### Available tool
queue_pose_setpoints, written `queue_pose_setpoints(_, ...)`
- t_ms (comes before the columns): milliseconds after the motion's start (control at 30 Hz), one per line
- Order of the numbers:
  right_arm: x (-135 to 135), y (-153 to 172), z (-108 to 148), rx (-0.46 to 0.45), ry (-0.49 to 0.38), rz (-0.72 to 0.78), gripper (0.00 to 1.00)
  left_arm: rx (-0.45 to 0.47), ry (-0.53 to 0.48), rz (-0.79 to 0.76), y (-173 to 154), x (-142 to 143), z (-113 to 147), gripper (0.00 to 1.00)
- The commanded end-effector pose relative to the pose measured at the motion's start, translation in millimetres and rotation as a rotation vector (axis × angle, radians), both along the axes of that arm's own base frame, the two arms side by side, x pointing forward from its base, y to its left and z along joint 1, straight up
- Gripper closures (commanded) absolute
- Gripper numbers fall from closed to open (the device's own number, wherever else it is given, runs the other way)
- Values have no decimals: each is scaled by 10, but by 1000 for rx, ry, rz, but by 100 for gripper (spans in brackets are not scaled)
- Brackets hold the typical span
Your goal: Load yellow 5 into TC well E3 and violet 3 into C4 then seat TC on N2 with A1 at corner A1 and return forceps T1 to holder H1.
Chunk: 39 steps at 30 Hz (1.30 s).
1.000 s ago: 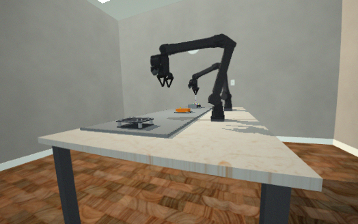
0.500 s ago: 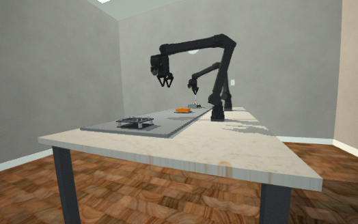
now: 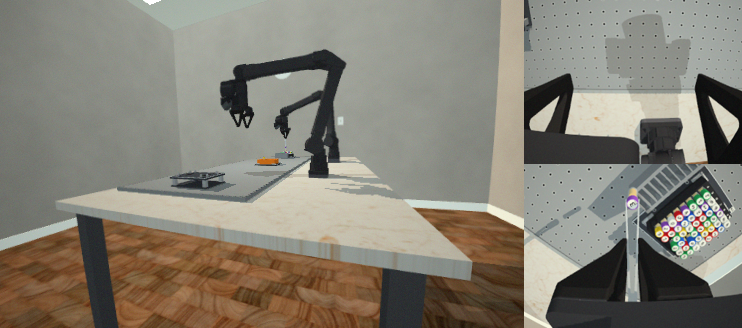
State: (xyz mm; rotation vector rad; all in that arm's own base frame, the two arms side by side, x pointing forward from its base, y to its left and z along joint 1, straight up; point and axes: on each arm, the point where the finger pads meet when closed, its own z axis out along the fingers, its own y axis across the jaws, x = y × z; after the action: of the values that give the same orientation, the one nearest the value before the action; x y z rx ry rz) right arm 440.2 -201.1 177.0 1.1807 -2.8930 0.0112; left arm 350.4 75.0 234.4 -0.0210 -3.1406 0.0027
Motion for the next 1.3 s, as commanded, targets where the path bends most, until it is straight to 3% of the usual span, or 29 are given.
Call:
queue_pose_setpoints(0, 49, 53, 174, -24, -49, -9, 91, 9, -36, -1, 18, 89, 139, 0)
queue_pose_setpoints(1267, 29, 628, 149, -14, -46, -9, 91, 9, -36, -1, 18, 89, 139, 0)
